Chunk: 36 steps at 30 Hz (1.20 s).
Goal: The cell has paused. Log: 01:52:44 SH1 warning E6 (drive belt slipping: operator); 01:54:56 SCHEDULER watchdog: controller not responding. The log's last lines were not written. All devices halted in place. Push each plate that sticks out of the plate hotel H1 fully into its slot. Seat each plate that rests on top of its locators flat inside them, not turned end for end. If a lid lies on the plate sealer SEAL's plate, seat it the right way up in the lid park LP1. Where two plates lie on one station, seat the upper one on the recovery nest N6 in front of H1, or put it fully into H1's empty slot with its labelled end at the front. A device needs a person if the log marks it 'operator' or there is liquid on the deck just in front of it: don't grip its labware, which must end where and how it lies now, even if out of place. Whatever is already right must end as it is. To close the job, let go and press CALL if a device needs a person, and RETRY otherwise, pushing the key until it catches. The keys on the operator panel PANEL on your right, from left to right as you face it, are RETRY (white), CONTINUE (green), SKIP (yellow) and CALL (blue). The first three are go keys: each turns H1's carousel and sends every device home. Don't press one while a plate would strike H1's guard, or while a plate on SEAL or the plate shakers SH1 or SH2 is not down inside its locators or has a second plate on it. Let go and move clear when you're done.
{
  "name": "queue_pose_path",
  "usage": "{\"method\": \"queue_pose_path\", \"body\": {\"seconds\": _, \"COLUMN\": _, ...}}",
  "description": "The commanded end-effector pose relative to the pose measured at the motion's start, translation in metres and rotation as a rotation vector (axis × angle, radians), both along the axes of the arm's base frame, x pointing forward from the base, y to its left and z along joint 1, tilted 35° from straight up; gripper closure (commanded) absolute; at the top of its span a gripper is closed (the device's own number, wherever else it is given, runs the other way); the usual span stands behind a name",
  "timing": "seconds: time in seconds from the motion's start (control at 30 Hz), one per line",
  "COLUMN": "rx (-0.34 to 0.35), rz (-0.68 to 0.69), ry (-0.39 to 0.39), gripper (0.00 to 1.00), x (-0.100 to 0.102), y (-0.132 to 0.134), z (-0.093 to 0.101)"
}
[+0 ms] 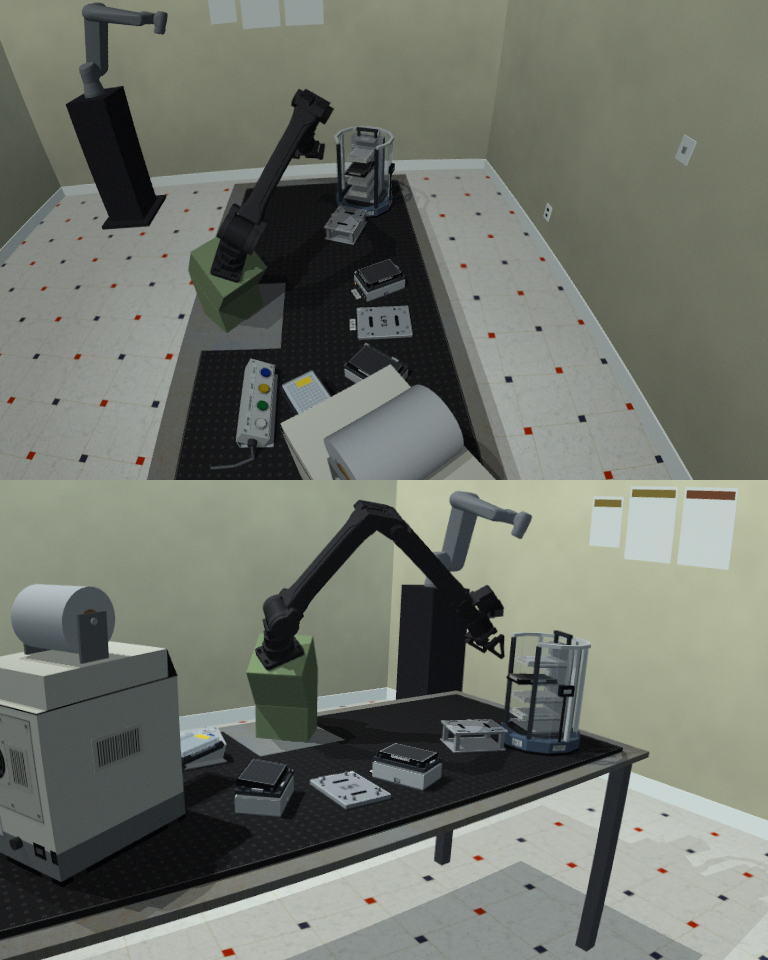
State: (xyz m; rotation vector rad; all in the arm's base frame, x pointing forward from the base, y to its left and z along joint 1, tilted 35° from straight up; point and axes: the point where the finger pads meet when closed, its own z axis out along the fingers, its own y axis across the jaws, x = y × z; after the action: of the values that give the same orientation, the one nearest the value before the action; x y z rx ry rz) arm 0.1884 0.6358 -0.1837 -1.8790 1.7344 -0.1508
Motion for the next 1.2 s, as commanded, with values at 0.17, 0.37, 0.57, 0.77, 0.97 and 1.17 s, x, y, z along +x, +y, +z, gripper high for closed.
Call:
{"method": "queue_pose_path", "body": {"seconds": 0.17, "rx": 0.049, "rz": 0.003, "ry": -0.005, "gripper": 0.0, "x": -0.012, "y": -0.003, "z": 0.021}}
{"method": "queue_pose_path", "body": {"seconds": 0.37, "rx": 0.047, "rz": -0.008, "ry": -0.005, "gripper": 0.0, "x": -0.008, "y": -0.013, "z": 0.021}}
{"method": "queue_pose_path", "body": {"seconds": 0.57, "rx": 0.048, "rz": 0.002, "ry": -0.005, "gripper": 0.0, "x": -0.017, "y": -0.022, "z": 0.025}}
{"method": "queue_pose_path", "body": {"seconds": 0.77, "rx": 0.048, "rz": -0.004, "ry": -0.005, "gripper": 0.0, "x": -0.016, "y": -0.034, "z": 0.027}}
{"method": "queue_pose_path", "body": {"seconds": 0.97, "rx": 0.047, "rz": 0.001, "ry": -0.004, "gripper": 0.0, "x": -0.022, "y": -0.041, "z": 0.029}}
{"method": "queue_pose_path", "body": {"seconds": 1.17, "rx": 0.047, "rz": -0.003, "ry": -0.005, "gripper": 0.0, "x": -0.022, "y": -0.053, "z": 0.032}}
